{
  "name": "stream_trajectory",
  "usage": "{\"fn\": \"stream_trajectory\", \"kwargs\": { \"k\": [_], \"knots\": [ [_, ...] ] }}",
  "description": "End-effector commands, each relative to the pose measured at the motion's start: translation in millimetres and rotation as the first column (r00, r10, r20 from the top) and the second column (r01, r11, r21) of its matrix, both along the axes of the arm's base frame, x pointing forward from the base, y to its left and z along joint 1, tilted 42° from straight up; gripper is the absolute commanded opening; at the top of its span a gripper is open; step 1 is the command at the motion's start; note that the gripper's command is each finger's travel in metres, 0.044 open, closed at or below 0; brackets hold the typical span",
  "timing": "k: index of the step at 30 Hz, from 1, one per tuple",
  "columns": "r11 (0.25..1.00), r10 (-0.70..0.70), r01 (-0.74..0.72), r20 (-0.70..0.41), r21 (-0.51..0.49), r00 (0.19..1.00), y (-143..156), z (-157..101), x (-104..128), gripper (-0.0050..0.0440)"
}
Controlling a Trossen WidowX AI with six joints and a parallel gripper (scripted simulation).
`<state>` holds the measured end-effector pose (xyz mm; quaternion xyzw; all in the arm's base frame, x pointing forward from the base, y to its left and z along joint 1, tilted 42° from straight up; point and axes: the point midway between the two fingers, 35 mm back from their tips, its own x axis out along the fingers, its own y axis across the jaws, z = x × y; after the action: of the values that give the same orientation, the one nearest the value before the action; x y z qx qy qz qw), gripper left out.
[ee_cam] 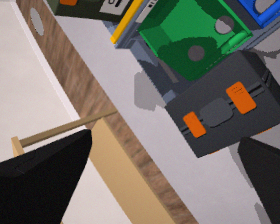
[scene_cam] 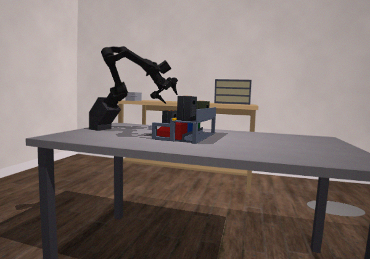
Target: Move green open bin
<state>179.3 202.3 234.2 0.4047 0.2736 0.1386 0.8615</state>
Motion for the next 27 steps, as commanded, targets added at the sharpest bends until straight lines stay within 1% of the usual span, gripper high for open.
{"fn": "stream_trajectory", "kwargs": {
  "k": [1, 8, 13, 25, 27],
  "knots": [
    [0.997, -0.066, 0.067, -0.019, 0.034, 0.998, 10, 9, 7, 0.044],
    [0.997, -0.066, 0.067, -0.019, 0.034, 0.998, 10, 9, 7, 0.044],
    [0.962, -0.248, 0.263, -0.169, 0.074, 0.954, 30, 3, 15, 0.044],
    [0.962, -0.248, 0.263, -0.169, 0.074, 0.954, 30, 3, 15, 0.044],
    [0.939, -0.309, 0.334, -0.225, 0.084, 0.924, 26, 4, 13, 0.044]
  ]
}}
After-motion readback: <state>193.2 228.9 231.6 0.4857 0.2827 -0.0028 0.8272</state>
